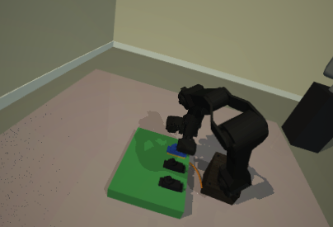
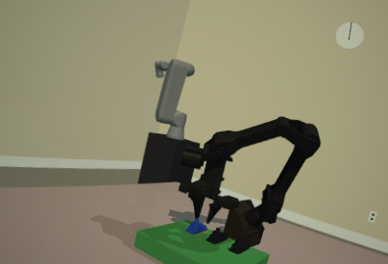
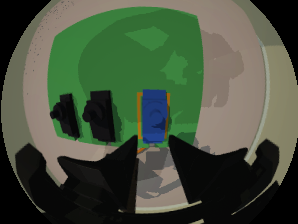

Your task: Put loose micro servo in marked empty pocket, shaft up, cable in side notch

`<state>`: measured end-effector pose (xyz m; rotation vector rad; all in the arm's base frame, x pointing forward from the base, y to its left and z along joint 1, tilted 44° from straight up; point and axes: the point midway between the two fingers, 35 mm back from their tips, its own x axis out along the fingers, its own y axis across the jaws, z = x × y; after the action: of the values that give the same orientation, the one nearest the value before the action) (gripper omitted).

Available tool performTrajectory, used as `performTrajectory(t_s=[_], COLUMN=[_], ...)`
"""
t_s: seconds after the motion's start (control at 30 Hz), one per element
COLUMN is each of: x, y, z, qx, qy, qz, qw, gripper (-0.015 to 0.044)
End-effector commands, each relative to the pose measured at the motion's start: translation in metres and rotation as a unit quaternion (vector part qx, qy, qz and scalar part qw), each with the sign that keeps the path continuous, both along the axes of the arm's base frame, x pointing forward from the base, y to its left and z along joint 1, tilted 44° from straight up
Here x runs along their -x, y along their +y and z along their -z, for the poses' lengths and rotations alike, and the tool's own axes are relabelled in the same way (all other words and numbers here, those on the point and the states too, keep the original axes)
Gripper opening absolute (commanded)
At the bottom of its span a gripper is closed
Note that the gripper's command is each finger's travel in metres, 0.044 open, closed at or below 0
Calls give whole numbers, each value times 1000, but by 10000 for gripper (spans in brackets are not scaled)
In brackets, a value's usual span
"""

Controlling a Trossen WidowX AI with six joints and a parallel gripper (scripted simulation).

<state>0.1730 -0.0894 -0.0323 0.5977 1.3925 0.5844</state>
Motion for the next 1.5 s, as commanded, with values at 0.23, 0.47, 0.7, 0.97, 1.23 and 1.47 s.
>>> performTrajectory(t_s=[0.23,0.47,0.7,0.97,1.23,1.47], x=[-4,-55,-103,-94,-88,-88], y=[-9,-40,-58,-79,-88,-88], z=[-8,-34,-67,-90,-102,-102], qx=[2,8,7,12,14,14], qy=[-2,-1,-7,-11,-13,-13], qz=[0,-2,-2,-4,-6,-6], qw=[1000,1000,1000,1000,1000,1000], gripper=[240,424,440,440,440,440])
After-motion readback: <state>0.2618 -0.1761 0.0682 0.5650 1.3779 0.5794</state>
